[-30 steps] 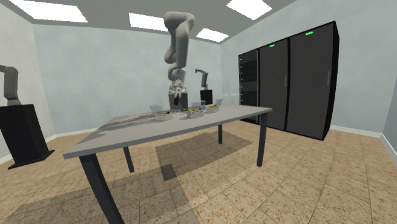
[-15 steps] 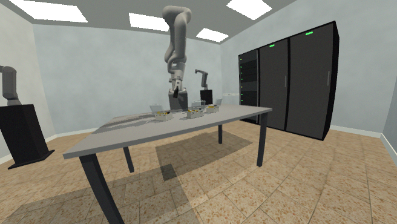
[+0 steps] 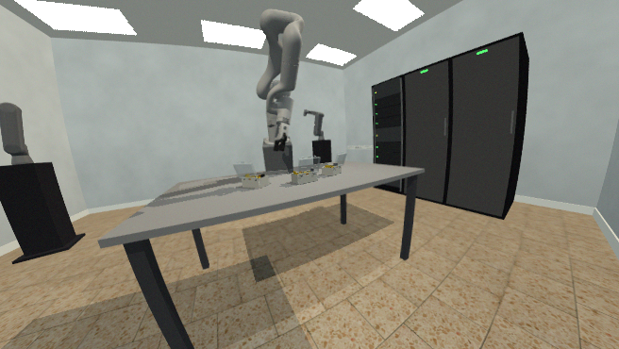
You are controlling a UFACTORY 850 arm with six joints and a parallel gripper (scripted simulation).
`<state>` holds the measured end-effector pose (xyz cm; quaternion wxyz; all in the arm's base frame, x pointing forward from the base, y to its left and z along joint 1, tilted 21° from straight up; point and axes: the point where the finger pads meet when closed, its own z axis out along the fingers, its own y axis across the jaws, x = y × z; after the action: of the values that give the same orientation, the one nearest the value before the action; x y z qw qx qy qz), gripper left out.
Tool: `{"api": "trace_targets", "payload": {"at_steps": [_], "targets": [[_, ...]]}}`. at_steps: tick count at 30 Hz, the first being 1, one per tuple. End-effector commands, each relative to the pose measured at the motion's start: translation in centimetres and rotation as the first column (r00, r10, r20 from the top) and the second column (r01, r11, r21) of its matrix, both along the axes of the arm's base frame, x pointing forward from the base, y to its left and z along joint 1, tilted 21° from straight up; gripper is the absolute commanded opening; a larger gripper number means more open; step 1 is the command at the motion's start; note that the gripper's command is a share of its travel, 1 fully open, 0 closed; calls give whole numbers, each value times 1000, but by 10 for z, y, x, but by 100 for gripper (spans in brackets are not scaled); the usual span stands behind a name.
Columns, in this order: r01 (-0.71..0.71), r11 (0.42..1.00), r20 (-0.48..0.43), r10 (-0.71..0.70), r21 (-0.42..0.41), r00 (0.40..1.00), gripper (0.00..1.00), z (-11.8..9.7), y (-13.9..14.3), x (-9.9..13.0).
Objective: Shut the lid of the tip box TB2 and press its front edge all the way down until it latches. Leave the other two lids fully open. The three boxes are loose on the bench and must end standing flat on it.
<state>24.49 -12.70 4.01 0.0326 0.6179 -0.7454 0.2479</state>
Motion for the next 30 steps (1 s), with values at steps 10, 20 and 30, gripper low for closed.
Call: {"api": "trace_targets", "payload": {"at_steps": [10,20,30], "targets": [[-60,998,-14,59,-27,998,100,-1,45,20],[-215,974,-49,212,-74,976,100,-5,69,22],[-509,848,-137,492,-147,860,100,-12,119,28]]}}
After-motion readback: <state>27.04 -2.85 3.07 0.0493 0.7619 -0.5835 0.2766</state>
